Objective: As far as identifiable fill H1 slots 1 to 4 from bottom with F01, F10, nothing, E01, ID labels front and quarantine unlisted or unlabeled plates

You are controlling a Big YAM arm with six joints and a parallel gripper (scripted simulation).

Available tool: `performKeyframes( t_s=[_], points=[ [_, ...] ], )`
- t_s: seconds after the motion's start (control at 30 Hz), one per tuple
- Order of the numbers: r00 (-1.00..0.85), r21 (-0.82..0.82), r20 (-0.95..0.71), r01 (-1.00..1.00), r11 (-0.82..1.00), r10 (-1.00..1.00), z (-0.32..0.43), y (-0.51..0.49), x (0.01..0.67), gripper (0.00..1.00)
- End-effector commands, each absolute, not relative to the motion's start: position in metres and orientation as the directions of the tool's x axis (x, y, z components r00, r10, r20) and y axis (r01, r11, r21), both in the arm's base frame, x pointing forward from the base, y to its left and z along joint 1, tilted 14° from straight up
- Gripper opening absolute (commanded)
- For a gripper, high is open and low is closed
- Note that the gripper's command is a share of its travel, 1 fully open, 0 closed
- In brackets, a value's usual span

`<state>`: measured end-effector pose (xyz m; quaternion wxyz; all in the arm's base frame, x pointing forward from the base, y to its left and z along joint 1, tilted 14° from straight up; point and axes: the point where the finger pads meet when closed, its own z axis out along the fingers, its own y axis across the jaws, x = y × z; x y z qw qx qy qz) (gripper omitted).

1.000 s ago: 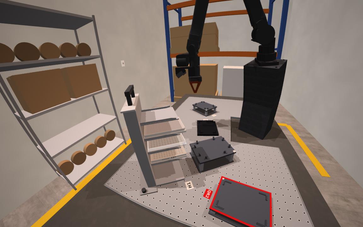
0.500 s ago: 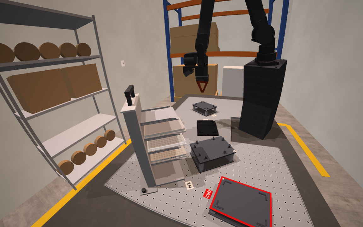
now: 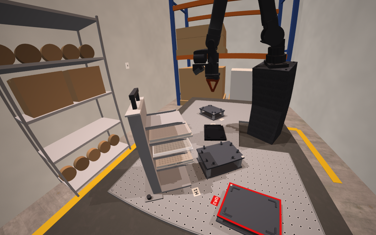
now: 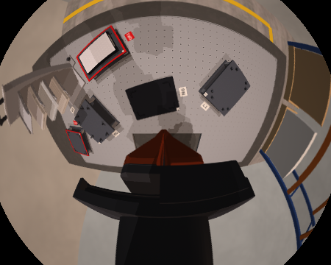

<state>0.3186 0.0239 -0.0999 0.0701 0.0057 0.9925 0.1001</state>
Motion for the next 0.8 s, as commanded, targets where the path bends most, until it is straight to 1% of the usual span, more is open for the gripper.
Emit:
performKeyframes(
  t_s=[0.0,0.1,0.27,0.4,0.53,0.57,0.77],
  points=[
    [-0.991,0.202,-0.131,0.001,0.979,0.028,-0.101,0.037,0.321,0.00],
    [-0.987,0.203,-0.156,-0.004,0.979,0.028,-0.090,0.047,0.326,0.00],
    [-0.990,0.203,-0.140,-0.001,0.979,0.028,-0.093,0.057,0.325,0.00],
    [-0.985,0.207,-0.170,-0.007,0.978,0.029,-0.082,0.072,0.336,0.00],
    [-0.987,0.207,-0.160,-0.005,0.978,0.029,-0.081,0.085,0.334,0.00],
    [-0.984,0.212,-0.178,-0.016,0.977,0.022,-0.082,0.087,0.325,0.00],
    [-0.968,0.222,-0.249,-0.069,0.973,-0.012,-0.079,0.104,0.322,0.00]
  ],
)
